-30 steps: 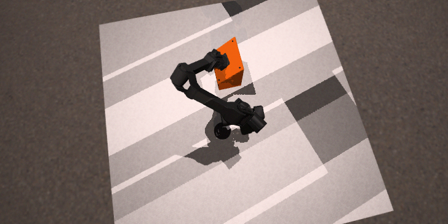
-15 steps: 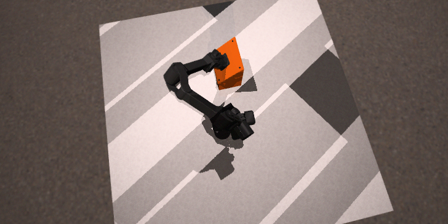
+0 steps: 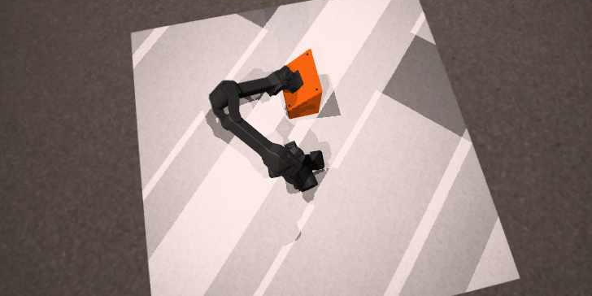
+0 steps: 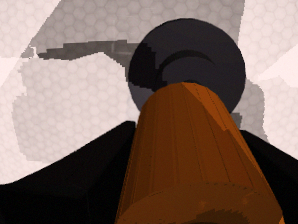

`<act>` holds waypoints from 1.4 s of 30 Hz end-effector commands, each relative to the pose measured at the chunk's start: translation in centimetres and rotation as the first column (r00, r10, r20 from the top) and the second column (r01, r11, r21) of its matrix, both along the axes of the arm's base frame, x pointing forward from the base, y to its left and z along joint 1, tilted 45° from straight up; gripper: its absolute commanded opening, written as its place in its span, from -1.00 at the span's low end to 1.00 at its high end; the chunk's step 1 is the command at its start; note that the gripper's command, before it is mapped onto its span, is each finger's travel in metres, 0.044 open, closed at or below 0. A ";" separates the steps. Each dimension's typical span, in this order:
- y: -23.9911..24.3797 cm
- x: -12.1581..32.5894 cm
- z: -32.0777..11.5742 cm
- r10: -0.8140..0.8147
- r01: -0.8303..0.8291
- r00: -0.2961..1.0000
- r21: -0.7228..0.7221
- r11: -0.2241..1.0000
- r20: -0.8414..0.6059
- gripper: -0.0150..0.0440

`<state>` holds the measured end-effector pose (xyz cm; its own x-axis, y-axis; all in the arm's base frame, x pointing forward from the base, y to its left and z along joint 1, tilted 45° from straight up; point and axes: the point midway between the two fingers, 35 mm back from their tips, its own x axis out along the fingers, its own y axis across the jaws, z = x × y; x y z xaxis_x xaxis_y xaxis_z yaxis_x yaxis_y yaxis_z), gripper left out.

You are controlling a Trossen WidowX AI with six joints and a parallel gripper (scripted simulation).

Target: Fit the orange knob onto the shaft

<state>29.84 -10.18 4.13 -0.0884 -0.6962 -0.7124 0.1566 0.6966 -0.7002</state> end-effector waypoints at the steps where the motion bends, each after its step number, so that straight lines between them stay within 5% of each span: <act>1: -0.6 -0.1 0.4 0.005 -0.005 1.000 -0.008 1.000 0.003 -0.49; 42: -2.3 -0.3 -1.3 0.000 0.000 1.000 -0.009 1.000 0.007 -0.49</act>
<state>29.55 -12.53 2.89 -0.0830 -0.7000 -0.7093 0.1630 0.6927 -0.7026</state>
